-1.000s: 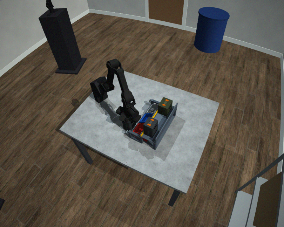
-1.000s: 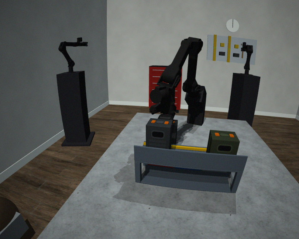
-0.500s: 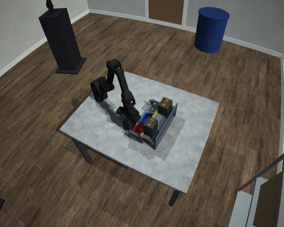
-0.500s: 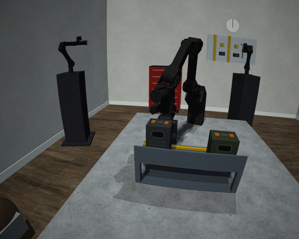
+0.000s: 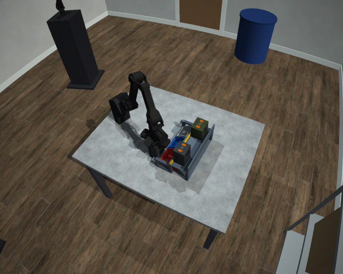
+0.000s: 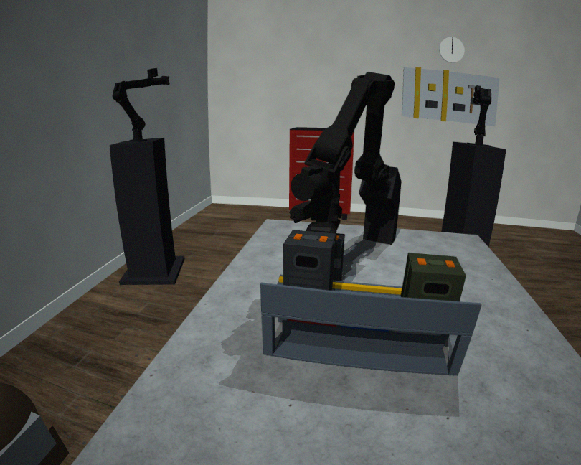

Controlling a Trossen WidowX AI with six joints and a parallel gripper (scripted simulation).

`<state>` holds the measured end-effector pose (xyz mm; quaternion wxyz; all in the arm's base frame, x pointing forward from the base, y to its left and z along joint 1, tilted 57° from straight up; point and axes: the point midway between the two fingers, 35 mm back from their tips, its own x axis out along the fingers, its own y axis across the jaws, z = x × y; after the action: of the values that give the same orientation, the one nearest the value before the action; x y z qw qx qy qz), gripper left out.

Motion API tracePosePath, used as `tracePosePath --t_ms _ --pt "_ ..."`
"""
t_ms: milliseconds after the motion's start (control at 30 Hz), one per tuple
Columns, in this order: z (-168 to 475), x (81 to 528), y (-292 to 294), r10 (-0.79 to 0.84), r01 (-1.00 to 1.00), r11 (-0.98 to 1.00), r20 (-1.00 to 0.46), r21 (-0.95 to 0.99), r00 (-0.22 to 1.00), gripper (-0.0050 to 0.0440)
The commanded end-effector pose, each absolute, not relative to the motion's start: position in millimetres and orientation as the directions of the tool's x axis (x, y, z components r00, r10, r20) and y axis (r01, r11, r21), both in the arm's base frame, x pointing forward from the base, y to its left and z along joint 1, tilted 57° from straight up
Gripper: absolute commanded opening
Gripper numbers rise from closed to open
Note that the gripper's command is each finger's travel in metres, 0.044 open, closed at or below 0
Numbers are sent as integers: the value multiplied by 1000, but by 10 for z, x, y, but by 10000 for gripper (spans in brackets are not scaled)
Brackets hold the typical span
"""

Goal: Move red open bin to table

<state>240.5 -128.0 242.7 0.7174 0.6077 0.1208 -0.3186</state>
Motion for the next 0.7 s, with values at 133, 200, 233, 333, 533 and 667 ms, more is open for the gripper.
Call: tracePosePath --t_ms 133,200,233,333,533,667 --pt "2519 2376 -1261 -323 576 79 -526 814 787 0" --pt "2519 2376 -1261 -323 576 79 -526 814 787 0" --pt "2519 2376 -1261 -323 576 79 -526 814 787 0" --pt "2519 2376 -1261 -323 576 79 -526 814 787 0" --pt "2491 2387 -1269 -320 582 73 -534 810 783 0" --pt "2507 2372 -1258 -323 575 79 -525 814 788 0"
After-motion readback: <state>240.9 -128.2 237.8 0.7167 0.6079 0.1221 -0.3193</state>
